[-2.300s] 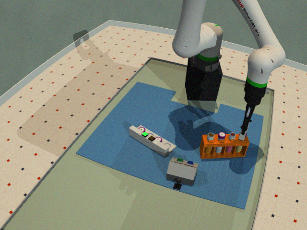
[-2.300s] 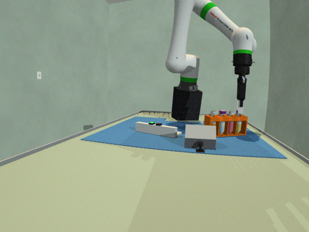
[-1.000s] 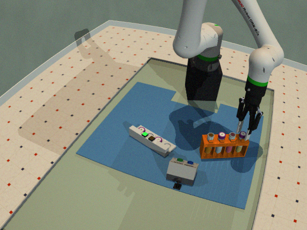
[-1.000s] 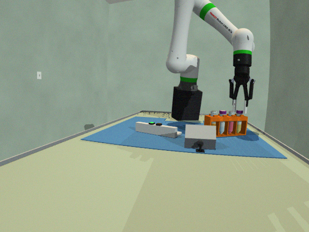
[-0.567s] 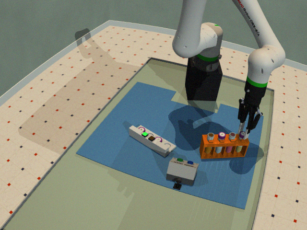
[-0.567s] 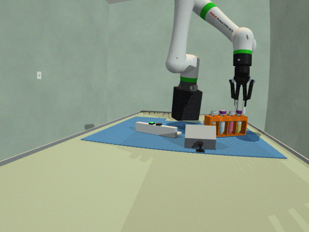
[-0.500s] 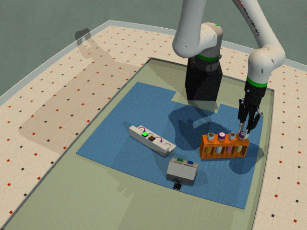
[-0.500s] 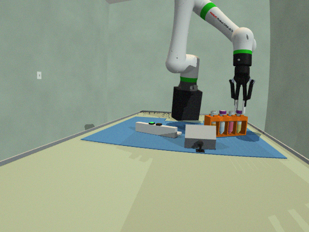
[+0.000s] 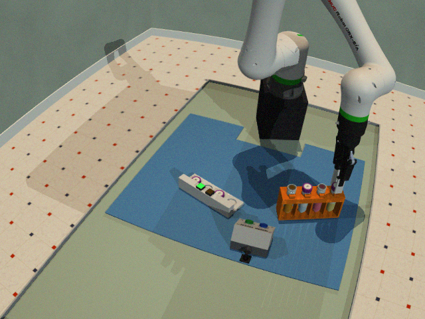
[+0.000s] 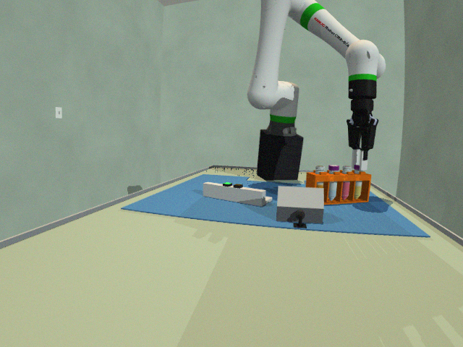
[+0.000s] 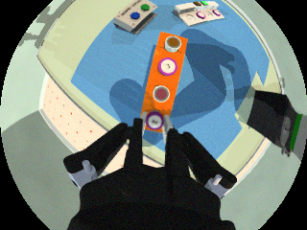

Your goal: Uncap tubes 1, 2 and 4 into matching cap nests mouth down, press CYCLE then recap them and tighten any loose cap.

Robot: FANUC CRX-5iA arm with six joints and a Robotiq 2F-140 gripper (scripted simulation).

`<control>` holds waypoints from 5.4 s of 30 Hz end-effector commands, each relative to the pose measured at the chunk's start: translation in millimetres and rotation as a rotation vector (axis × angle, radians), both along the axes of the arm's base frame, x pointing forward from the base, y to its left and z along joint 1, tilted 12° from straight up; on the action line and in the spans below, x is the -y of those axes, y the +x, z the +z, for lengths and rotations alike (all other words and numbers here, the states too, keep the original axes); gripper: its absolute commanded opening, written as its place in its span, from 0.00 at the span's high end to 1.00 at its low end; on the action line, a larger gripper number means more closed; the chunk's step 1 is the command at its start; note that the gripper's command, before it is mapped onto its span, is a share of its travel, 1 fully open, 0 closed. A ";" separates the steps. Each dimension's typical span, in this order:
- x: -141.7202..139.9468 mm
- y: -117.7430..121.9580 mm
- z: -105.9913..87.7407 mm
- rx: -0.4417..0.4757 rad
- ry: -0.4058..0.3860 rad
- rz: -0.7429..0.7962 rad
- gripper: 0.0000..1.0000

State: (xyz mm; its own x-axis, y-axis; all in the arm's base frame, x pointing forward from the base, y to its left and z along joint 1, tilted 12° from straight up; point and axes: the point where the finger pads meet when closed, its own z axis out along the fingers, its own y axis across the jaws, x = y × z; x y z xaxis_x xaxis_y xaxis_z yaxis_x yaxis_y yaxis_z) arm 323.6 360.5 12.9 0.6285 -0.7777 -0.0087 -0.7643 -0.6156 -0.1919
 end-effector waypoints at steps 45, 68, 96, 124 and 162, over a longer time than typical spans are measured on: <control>-0.2 -0.4 -0.3 0.047 -0.036 0.130 0.65; -0.2 -0.3 -0.3 0.083 -0.085 0.441 1.00; -0.3 -0.1 -1.3 -0.031 0.064 -0.481 1.00; -0.3 -0.2 -0.9 -0.004 0.030 -0.272 0.65; 0.2 -0.5 -1.3 0.083 -0.085 0.441 1.00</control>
State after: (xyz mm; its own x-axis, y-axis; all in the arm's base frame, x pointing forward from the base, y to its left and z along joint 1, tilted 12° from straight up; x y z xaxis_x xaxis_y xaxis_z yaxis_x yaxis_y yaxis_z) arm 322.9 360.5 11.8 0.8960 -0.4308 0.1076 -0.4092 -0.8952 -0.1763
